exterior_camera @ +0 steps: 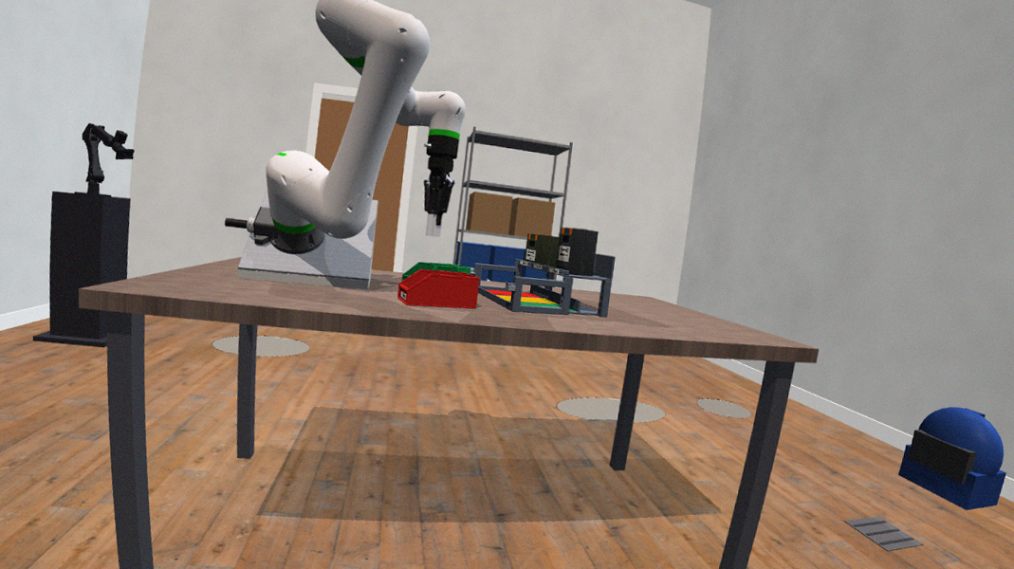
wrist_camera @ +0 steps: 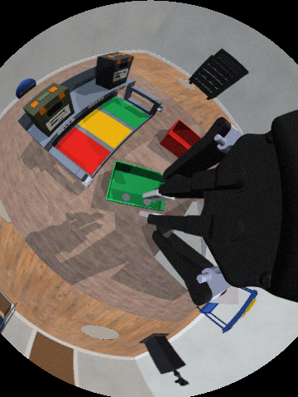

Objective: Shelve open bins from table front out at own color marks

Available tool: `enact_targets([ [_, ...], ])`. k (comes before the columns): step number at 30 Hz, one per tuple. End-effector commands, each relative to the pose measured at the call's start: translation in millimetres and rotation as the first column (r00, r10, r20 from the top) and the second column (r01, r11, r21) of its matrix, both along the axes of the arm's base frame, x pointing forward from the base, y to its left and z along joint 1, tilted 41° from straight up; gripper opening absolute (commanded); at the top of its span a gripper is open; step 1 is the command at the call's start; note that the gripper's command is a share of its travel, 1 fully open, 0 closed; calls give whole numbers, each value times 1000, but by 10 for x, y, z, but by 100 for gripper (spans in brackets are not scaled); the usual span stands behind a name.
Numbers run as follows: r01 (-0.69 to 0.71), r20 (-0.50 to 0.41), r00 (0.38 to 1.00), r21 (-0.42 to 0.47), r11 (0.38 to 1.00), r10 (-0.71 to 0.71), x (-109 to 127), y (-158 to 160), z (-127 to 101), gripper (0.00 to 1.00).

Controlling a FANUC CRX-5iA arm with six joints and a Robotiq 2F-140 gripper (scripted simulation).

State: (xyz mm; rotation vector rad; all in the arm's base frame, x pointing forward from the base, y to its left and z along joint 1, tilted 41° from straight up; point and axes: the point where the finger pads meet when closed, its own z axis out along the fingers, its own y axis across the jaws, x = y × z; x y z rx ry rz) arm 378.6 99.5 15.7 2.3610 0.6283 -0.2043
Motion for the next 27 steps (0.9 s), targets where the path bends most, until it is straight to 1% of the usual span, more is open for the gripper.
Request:
enact_targets([
  [1, 0, 0, 1000, 0, 1000, 0, 1, 2, 1, 15],
  [17, 0, 0, 1000, 0, 1000, 0, 1, -4, -6, 15],
  [27, 0, 0, 1000, 0, 1000, 0, 3, -62, -75, 15],
])
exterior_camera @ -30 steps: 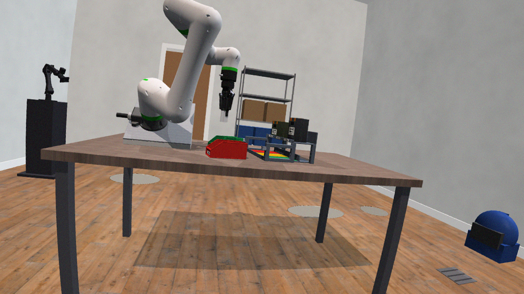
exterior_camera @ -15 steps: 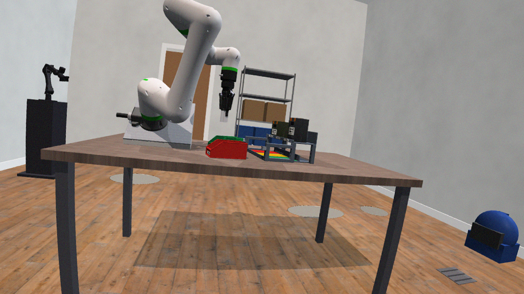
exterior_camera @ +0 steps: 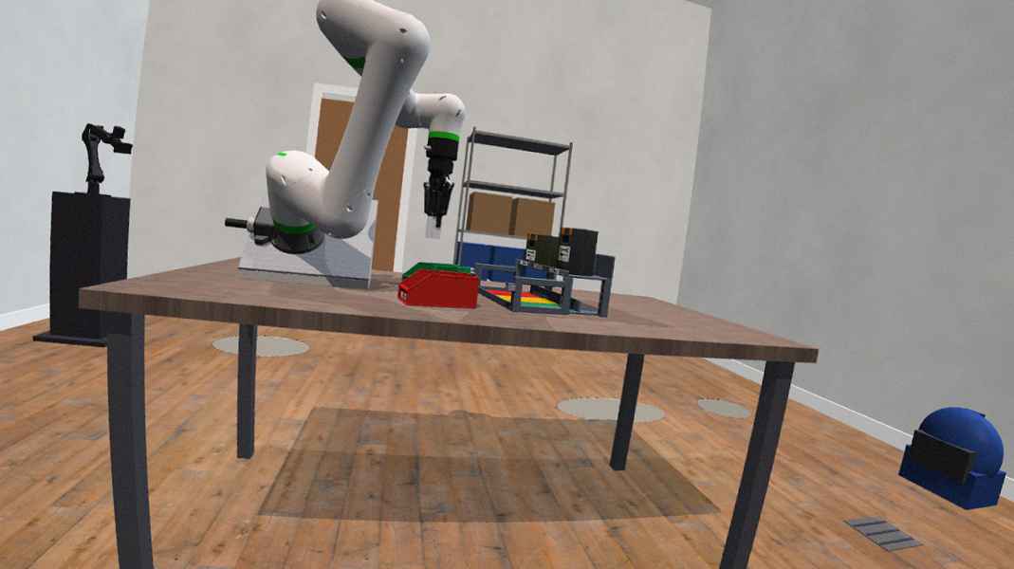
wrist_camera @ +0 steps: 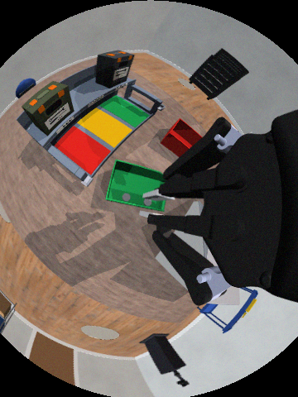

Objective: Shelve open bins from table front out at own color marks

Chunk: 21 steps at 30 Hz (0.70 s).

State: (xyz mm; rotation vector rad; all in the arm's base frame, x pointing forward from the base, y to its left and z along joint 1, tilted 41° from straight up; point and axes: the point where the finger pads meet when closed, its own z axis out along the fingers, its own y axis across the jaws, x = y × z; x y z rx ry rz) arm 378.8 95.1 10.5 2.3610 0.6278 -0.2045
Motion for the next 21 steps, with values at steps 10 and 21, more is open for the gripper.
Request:
enact_targets([
  [10, 0, 0, 1000, 0, 1000, 0, 5, -110, -131, 15],
  [21, 0, 0, 1000, 0, 1000, 0, 9, -232, -274, 15],
])
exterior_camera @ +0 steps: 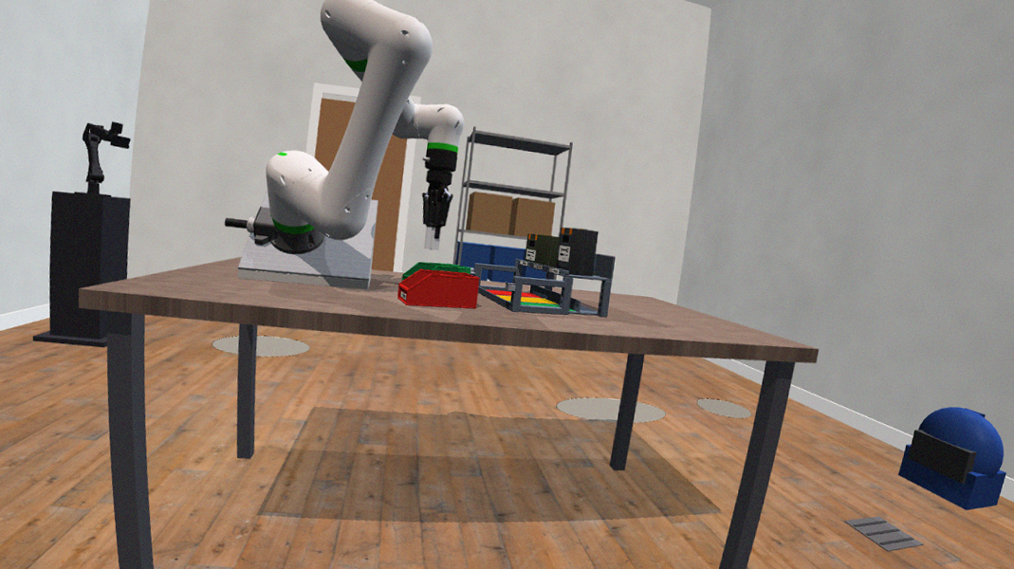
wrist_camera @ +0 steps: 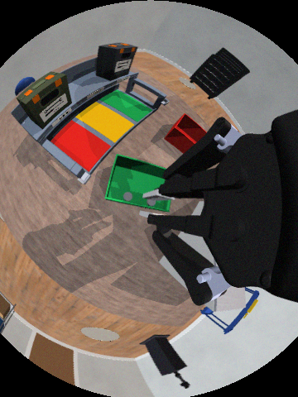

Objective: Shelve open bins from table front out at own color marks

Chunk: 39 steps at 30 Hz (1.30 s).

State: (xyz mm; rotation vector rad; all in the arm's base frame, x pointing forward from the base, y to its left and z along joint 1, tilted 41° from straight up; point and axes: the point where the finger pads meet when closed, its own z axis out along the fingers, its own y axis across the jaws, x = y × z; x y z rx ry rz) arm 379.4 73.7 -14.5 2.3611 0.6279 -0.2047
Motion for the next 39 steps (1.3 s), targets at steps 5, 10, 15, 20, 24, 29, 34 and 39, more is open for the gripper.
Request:
enact_targets([
  [5, 0, 0, 1000, 0, 1000, 0, 5, -81, -97, 15],
  [10, 0, 0, 1000, 0, 1000, 0, 7, -131, -155, 15],
  [15, 0, 0, 1000, 0, 1000, 0, 8, -159, -188, 15],
  [20, 0, 0, 1000, 0, 1000, 0, 9, -175, -208, 15],
  [24, 0, 0, 1000, 0, 1000, 0, 9, -183, -216, 15],
  [29, 0, 0, 1000, 0, 1000, 0, 9, -184, -218, 15],
  [34, 0, 0, 1000, 0, 1000, 0, 9, -184, -218, 15],
  [39, 0, 0, 1000, 0, 1000, 0, 9, -184, -218, 15],
])
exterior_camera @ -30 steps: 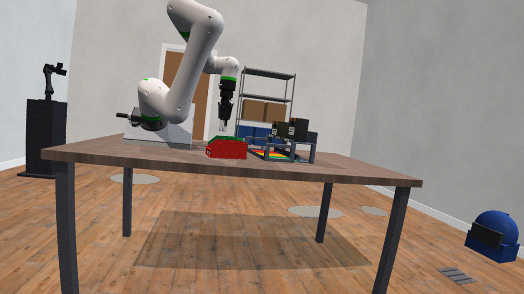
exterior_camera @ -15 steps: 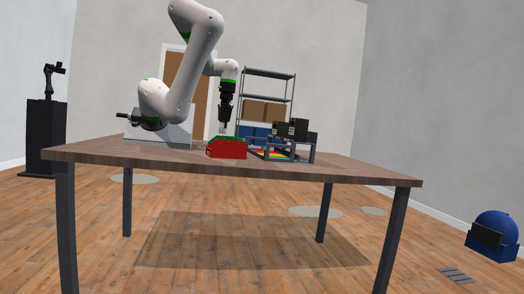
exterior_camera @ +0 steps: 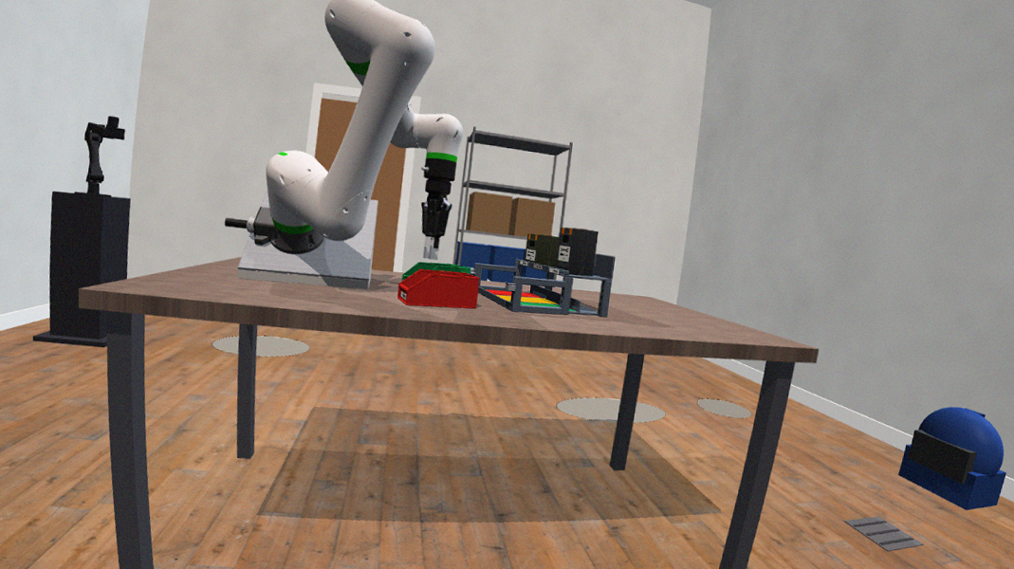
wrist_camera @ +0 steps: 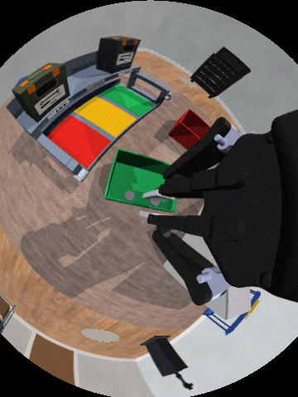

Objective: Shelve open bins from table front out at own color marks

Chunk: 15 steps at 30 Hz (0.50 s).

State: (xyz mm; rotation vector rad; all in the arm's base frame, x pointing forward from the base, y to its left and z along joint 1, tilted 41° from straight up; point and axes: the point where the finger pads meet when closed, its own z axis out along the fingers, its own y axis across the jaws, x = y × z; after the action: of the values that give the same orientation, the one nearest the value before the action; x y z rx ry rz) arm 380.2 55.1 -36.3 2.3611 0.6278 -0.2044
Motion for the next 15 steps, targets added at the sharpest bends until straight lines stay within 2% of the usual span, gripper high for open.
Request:
enact_targets([
  [1, 0, 0, 1000, 0, 1000, 0, 1, 2, 1, 15],
  [15, 0, 0, 1000, 0, 1000, 0, 1, -5, -8, 15],
])
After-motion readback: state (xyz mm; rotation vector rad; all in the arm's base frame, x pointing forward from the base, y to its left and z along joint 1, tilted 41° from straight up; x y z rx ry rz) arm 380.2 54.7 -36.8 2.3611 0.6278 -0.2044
